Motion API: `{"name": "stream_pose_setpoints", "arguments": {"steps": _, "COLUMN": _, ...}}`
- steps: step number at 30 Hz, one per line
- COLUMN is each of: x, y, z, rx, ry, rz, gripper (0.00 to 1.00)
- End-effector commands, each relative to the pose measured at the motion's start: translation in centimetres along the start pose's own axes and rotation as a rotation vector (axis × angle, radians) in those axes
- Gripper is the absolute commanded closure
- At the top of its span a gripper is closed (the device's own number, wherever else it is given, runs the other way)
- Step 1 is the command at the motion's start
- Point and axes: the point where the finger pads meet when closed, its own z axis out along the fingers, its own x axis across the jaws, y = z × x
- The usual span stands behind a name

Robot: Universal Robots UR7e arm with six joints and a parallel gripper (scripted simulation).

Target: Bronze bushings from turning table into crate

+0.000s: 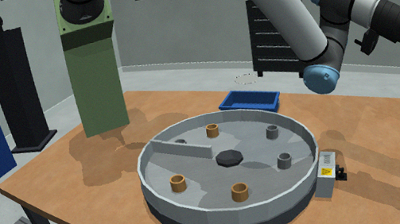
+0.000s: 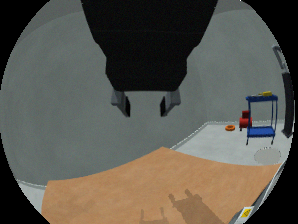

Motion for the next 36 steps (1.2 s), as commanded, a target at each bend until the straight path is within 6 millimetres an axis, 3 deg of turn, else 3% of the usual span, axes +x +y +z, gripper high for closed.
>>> {"name": "stream_pose_setpoints", "arguments": {"steps": 1, "x": -0.1, "y": 0.1, "z": -0.3, "rx": -0.002, "ry": 0.001, "rz": 0.001, "gripper": 0.0}}
{"name": "stream_pose_setpoints", "arguments": {"steps": 2, "x": -0.1, "y": 0.1, "z": -0.3, "rx": -0.002, "ry": 0.001, "rz": 0.001, "gripper": 0.0}}
{"name": "stream_pose_setpoints", "arguments": {"steps": 7, "x": -0.7, "y": -0.7, "z": -6.0, "rx": -0.002, "ry": 0.001, "rz": 0.001, "gripper": 0.0}}
{"name": "stream_pose_setpoints", "arguments": {"steps": 19, "x": -0.7, "y": -0.7, "z": -6.0, "rx": -0.002, "ry": 0.001, "rz": 0.001, "gripper": 0.0}}
{"name": "stream_pose_setpoints", "arguments": {"steps": 24, "x": -1.3, "y": -1.5, "z": -11.6, "rx": -0.002, "ry": 0.001, "rz": 0.001, "gripper": 0.0}}
{"name": "stream_pose_setpoints", "arguments": {"steps": 36, "x": -1.3, "y": -1.5, "z": -11.6, "rx": -0.002, "ry": 0.001, "rz": 0.001, "gripper": 0.0}}
